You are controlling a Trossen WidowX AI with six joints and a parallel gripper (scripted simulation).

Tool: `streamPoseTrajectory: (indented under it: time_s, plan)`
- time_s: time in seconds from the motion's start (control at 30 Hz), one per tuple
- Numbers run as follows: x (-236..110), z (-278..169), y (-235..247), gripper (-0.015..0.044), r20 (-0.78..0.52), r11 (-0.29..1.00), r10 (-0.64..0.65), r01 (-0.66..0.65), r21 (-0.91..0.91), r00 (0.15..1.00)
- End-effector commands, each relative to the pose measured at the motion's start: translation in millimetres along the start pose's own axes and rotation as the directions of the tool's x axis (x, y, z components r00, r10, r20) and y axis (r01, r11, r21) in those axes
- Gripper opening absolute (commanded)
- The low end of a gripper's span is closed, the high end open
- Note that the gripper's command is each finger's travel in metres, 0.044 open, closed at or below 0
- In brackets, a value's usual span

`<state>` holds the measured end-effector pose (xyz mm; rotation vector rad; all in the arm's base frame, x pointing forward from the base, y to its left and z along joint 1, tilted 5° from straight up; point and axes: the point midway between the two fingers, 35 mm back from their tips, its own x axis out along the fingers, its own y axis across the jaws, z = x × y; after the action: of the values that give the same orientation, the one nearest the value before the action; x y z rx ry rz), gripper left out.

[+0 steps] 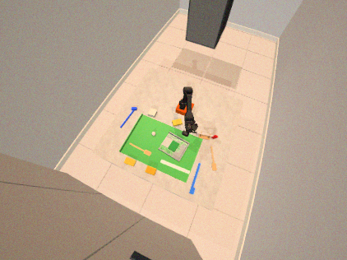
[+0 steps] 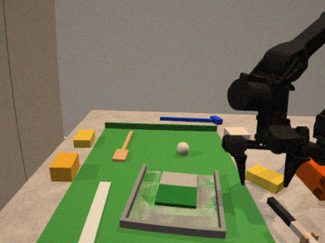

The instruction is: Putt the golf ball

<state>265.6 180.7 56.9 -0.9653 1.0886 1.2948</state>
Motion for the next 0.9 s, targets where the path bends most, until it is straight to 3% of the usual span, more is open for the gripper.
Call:
streamPoseTrajectory:
  time_s: [0.0,0.33,0.87]
  plan:
    - [8.2,32.6,30.3,0.044,0.03,0.959,0.09,-0.078,-0.273,0.996]
    - [7.9,31.3,29.9,0.044,0.03,0.959,0.09,-0.078,-0.273,0.996]
    - [39.0,23.7,30.1,0.044,0.03,0.959,0.09,-0.078,-0.273,0.996]
